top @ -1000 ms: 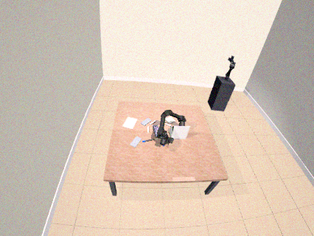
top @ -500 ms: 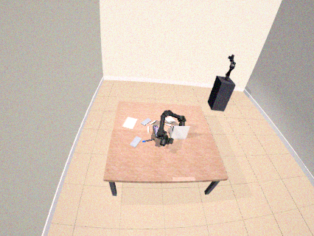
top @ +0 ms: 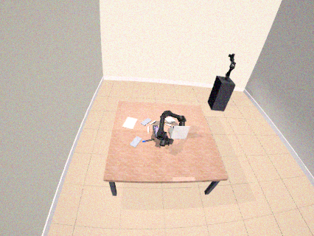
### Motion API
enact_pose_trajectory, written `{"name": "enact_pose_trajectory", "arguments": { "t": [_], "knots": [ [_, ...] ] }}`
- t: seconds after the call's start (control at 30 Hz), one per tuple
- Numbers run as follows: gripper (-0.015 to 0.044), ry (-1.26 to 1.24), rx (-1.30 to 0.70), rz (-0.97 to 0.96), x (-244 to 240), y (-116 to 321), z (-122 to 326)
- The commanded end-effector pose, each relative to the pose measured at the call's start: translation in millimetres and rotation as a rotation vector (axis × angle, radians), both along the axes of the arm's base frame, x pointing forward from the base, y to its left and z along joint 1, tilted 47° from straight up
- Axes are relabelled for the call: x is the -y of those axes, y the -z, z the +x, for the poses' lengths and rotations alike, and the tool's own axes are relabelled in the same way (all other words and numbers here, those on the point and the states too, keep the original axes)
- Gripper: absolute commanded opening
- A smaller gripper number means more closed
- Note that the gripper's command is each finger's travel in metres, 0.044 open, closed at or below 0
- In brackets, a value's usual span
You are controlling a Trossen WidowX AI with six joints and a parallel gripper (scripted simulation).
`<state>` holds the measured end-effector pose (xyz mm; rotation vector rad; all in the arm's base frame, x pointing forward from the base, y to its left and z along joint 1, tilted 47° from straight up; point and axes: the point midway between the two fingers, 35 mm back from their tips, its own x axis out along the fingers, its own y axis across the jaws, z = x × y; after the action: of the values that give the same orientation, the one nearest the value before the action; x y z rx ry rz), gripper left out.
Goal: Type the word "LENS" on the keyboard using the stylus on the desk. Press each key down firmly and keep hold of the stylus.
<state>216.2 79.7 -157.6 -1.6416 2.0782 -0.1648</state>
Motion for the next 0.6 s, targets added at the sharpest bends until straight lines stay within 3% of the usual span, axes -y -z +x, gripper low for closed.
{"name": "enact_pose_trajectory", "arguments": {
  "t": [0.0, 0.57],
  "knots": [
    [0.0150, -0.007, -0.007, -0.003, 3.1, 3.1, -0.2],
    [0.0150, -0.007, -0.007, -0.004, 10.7, 10.3, 0.2]
  ]
}}
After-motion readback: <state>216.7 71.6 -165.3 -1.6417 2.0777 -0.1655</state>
